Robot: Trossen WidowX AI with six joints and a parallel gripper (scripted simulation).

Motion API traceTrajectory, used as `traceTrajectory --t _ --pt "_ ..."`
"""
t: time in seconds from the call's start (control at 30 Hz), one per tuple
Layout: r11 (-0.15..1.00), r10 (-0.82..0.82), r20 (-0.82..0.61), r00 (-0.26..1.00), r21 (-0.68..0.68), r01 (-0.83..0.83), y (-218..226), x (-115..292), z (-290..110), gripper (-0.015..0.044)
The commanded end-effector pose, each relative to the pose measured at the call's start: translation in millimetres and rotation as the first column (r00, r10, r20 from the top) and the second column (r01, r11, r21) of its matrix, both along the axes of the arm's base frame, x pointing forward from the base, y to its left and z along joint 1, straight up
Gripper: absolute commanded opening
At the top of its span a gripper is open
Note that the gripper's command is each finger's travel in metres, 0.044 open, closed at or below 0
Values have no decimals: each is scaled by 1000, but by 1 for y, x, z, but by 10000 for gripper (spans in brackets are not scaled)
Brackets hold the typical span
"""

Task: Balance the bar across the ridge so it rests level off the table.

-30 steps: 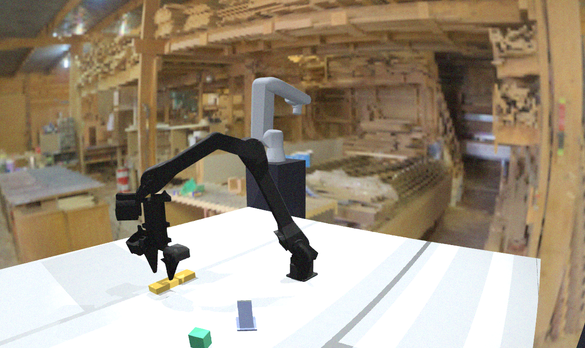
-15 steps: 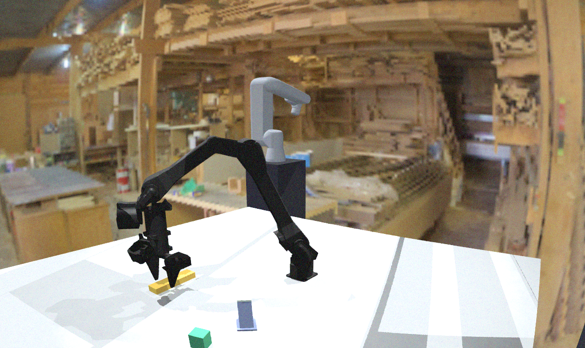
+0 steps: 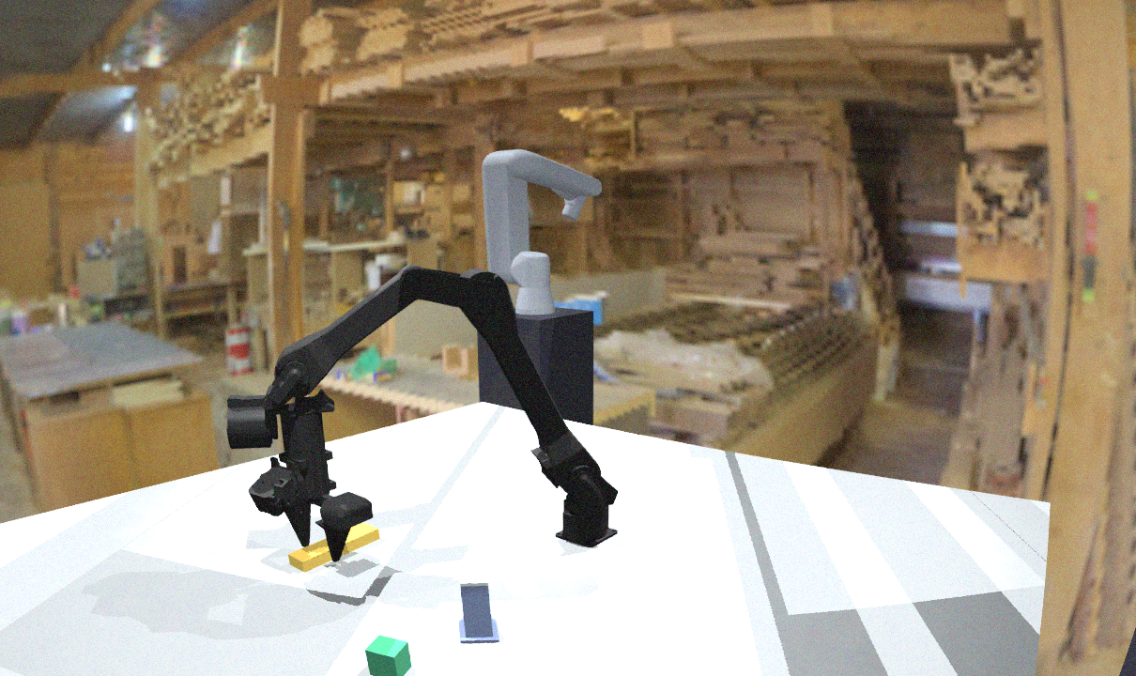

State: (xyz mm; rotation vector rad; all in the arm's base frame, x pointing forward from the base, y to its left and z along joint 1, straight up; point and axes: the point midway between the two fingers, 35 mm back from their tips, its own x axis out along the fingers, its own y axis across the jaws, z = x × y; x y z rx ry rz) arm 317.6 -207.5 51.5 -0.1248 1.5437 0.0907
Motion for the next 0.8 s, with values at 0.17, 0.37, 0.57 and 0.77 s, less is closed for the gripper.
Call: traceTrajectory --t 0.17,0.37,0.57,0.77 --pt "1000 0 0 1000 0 0 0 0 0 131" --pt "1000 0 0 1000 0 0 0 0 0 91" --pt "1000 0 0 1000 0 0 -1 1 9 0" --pt "1000 -1 1 1000 0 1 -2 3 24 0"
